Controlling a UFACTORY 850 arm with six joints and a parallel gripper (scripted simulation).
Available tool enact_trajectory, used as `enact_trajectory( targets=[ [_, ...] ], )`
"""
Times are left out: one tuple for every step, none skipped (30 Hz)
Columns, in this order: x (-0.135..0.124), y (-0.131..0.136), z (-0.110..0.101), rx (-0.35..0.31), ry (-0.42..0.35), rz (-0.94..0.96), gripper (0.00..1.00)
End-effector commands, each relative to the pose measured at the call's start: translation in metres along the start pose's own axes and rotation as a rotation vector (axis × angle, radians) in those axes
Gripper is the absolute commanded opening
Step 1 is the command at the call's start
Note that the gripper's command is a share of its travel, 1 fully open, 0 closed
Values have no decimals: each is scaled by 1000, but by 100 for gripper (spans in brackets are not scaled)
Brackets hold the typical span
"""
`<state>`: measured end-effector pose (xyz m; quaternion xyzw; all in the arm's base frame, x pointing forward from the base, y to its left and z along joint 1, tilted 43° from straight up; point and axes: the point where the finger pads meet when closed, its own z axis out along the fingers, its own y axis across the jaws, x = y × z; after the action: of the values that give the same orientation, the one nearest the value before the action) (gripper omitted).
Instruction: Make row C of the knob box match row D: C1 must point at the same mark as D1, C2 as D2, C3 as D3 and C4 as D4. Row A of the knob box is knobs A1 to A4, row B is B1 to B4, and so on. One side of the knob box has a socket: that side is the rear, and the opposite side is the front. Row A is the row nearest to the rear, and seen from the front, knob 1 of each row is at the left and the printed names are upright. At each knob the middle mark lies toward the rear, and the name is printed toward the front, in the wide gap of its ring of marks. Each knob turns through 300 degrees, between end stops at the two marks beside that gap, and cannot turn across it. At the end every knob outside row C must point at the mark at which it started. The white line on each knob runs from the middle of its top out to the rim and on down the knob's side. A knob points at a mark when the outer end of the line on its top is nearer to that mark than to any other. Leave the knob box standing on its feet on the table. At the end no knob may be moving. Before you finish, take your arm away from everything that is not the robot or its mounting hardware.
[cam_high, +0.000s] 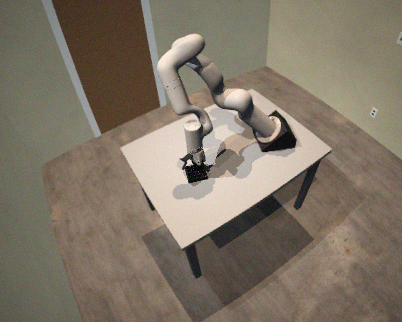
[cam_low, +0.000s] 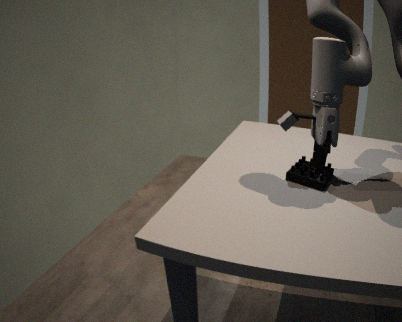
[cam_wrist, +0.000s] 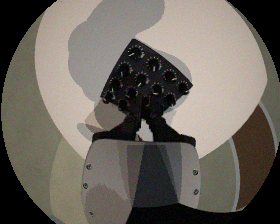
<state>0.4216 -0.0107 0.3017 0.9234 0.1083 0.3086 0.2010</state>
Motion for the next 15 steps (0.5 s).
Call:
enact_trajectory(
  targets=[
    [1, 0, 0, 3, -6, -65, 8],
    [1, 0, 0, 3, -6, -65, 8],
    [1, 0, 0, 3, -6, -92, 8],
    [1, 0, 0, 3, -6, -119, 8],
    [1, 0, 0, 3, -6, -146, 8],
    [1, 0, 0, 3, -6, -173, 8],
    [1, 0, 0, 3, -6, -200, 8],
    [1, 0, 0, 3, -6, -227, 8],
    [1, 0, 0, 3, -6, -254, 8],
    [1, 0, 0, 3, -6, -281, 8],
    [1, 0, 0, 3, -6, -307, 8],
    [1, 0, 0, 4, -6, -334, 8],
    [1, 0, 0, 4, -6, -361, 8],
    [1, 0, 0, 4, -6, -387, 8],
    [1, 0, 0, 4, -6, -413, 8]
  ],
)
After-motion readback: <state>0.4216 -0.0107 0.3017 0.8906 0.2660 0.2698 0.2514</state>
